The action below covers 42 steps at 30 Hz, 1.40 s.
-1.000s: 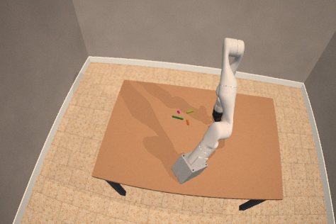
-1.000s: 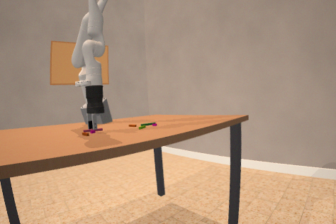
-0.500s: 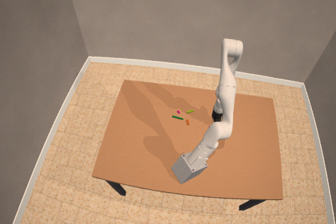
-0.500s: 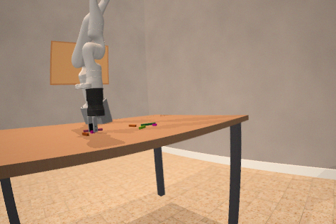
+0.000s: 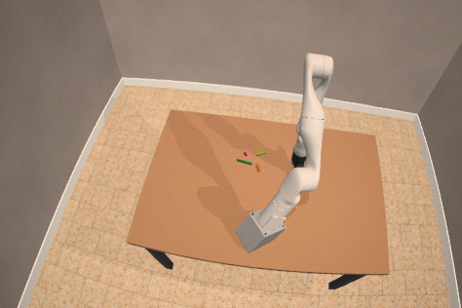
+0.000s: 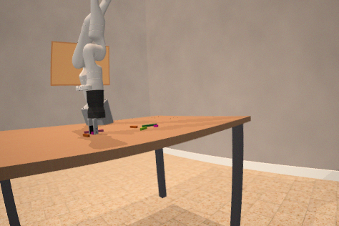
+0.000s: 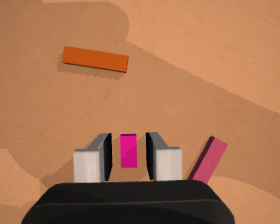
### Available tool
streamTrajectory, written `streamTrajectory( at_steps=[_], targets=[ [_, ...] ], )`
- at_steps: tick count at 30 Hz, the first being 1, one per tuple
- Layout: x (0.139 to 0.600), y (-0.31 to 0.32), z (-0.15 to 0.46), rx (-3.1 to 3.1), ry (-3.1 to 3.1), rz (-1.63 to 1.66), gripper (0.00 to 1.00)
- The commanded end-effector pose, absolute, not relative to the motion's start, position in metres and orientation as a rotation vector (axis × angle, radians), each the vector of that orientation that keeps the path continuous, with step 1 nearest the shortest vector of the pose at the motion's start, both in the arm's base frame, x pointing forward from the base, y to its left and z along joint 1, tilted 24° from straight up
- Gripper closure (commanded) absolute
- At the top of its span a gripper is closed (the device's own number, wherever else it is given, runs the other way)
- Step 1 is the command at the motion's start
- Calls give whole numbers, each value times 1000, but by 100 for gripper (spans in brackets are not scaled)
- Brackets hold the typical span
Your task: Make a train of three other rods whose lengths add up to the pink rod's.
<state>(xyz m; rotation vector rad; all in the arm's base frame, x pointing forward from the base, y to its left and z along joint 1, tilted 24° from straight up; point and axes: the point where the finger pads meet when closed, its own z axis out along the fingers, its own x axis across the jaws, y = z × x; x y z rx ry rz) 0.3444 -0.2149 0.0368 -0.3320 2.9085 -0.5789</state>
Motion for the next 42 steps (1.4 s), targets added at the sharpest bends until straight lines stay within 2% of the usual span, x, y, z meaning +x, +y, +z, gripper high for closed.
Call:
streamTrajectory(
  at_steps=[1,28,29,42],
  targets=[
    [345,-215,37,-332,2908,-579,46],
    [345,-215,37,-332,2908,-579,46],
    [345,-215,37,-332,2908,-579,76],
    [345,-215,37,-332,2908,-579,76]
  ],
)
